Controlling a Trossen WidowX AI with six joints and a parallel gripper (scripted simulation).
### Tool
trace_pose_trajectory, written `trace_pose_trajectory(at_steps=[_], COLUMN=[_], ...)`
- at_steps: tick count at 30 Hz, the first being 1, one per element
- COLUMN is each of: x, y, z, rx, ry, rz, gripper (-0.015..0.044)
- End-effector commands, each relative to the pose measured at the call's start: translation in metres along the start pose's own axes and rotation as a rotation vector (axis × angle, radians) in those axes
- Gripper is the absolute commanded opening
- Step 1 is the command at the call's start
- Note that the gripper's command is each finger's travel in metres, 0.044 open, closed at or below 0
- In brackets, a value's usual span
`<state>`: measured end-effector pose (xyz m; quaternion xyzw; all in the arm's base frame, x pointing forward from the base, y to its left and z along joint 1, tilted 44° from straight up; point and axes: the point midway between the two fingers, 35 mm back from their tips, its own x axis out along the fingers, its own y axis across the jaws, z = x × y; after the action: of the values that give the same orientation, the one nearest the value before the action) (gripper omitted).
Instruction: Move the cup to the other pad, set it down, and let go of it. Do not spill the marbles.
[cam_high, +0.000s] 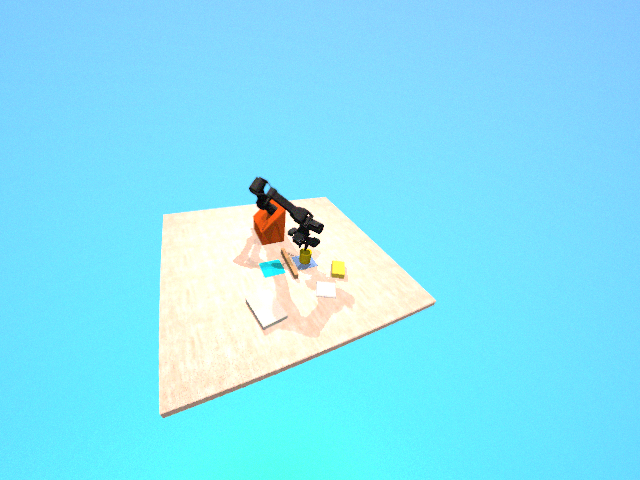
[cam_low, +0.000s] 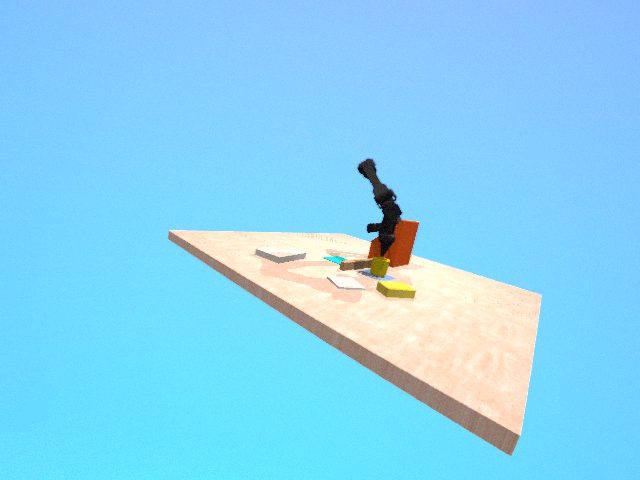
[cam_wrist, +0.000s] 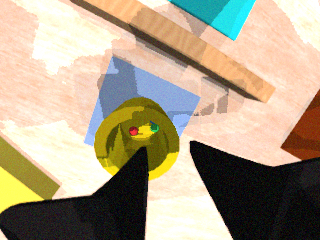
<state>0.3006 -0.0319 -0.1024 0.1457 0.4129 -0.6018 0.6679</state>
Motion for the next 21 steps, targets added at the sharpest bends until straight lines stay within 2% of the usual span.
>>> trace_pose_trajectory(at_steps=[1,21], x=[0.011,0.044], y=[-0.004,-0.007], z=[-0.001,0.0], rx=[-0.012,-0.012], ry=[-0.003,-0.006], rz=[-0.012,-0.014], gripper=[0.0167,0.0167])
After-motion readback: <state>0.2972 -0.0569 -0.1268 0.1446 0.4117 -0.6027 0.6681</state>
